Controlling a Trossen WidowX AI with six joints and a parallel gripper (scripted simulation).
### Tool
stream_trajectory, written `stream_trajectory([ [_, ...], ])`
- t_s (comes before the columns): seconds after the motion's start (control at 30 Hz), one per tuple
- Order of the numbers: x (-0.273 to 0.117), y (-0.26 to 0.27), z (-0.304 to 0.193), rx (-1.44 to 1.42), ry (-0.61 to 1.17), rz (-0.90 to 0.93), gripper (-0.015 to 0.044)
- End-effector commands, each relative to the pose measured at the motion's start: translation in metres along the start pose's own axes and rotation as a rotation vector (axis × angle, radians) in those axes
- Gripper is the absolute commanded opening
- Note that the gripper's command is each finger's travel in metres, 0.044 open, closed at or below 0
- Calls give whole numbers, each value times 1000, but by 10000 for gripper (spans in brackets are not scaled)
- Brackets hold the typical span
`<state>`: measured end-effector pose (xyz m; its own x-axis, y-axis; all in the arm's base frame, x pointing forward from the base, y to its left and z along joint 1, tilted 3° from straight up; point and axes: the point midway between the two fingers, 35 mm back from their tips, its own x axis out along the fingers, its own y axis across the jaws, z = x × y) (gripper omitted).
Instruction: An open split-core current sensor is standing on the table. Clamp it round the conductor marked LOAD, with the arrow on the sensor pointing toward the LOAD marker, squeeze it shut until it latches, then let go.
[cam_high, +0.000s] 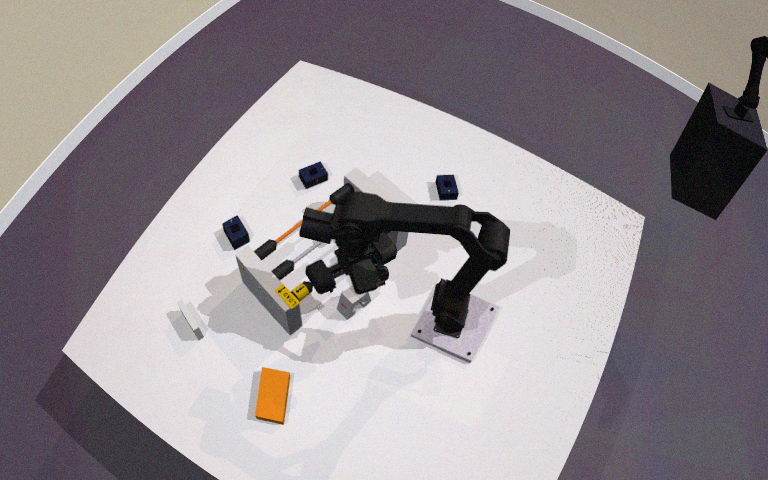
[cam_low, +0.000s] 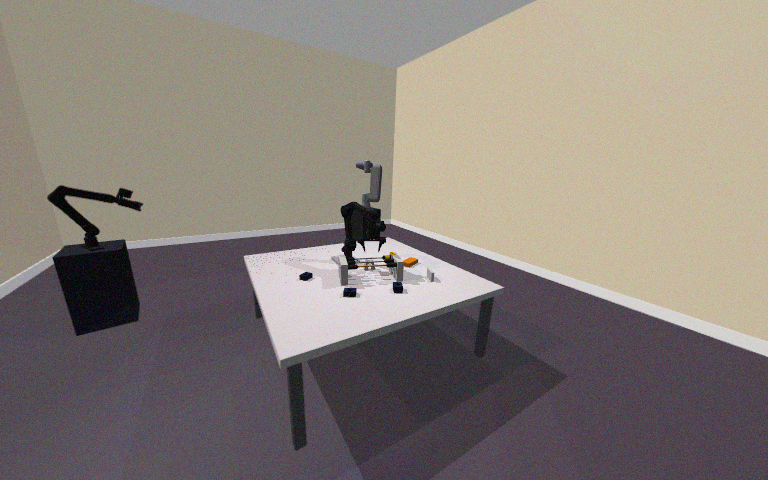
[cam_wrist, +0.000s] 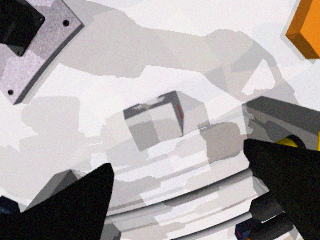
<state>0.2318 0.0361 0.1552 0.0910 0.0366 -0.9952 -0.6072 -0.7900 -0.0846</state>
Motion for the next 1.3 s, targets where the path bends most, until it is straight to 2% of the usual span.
stream_trajectory([
  [0.0, 6, 11, 5, -192, -32, 25, 440],
  [1.27, 63, 13, 6, -192, -32, 24, 440],
])
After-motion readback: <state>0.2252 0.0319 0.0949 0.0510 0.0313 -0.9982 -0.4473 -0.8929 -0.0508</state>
